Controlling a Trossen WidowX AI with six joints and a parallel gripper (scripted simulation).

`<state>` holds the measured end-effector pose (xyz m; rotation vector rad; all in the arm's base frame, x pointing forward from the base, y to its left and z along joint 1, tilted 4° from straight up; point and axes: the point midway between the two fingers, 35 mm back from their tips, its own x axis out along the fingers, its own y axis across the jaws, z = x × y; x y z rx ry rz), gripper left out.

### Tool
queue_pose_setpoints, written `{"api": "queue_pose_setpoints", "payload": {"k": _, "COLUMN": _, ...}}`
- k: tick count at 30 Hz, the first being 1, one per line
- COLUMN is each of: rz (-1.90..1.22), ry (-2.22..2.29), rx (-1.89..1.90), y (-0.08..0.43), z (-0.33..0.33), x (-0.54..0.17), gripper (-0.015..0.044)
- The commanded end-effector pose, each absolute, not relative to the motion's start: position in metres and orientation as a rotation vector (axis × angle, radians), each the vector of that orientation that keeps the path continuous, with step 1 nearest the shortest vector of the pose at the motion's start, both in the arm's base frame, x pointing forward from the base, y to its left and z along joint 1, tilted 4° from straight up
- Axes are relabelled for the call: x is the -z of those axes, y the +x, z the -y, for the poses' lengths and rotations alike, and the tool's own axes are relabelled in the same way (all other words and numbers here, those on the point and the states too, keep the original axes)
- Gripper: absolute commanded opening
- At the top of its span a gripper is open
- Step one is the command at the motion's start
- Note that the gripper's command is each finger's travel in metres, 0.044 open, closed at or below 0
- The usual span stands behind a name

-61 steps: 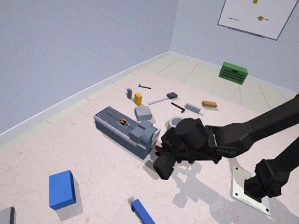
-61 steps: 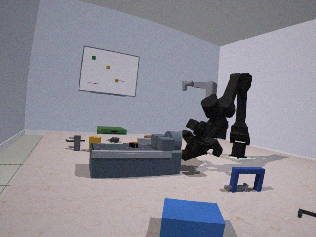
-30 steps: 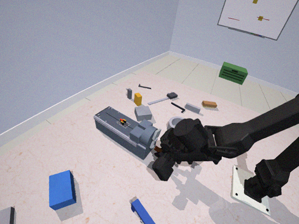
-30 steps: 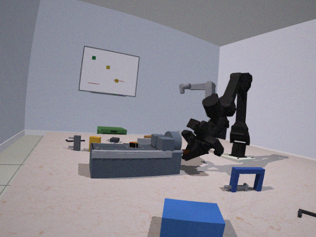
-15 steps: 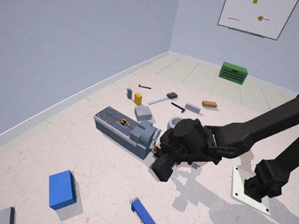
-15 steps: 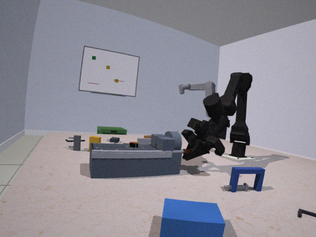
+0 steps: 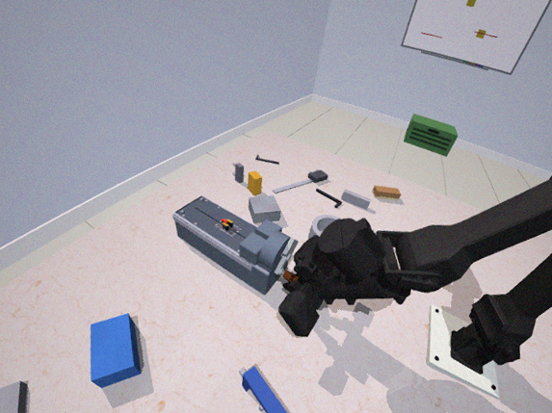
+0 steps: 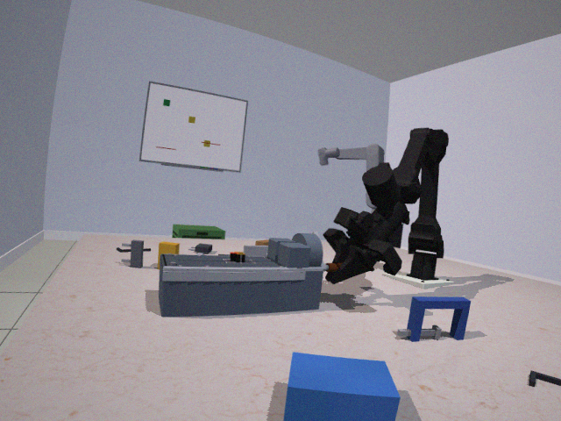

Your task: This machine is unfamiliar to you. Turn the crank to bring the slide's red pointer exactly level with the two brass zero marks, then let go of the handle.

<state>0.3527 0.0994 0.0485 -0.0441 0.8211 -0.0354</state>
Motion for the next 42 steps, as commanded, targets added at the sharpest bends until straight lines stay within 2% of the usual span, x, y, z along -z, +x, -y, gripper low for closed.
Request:
{"api": "queue_pose_setpoints", "payload": {"k": 1, "rz": -0.809, "ry": -0.040, "rx": 0.020, "y": 0.353, "z": -0.106, "x": -0.055, "gripper": 0.0000}}
{"api": "queue_pose_setpoints", "payload": {"k": 42, "rz": -0.809, "ry": -0.040, "rx": 0.020, "y": 0.353, "z": -0.105, "x": -0.088, "gripper": 0.0000}}
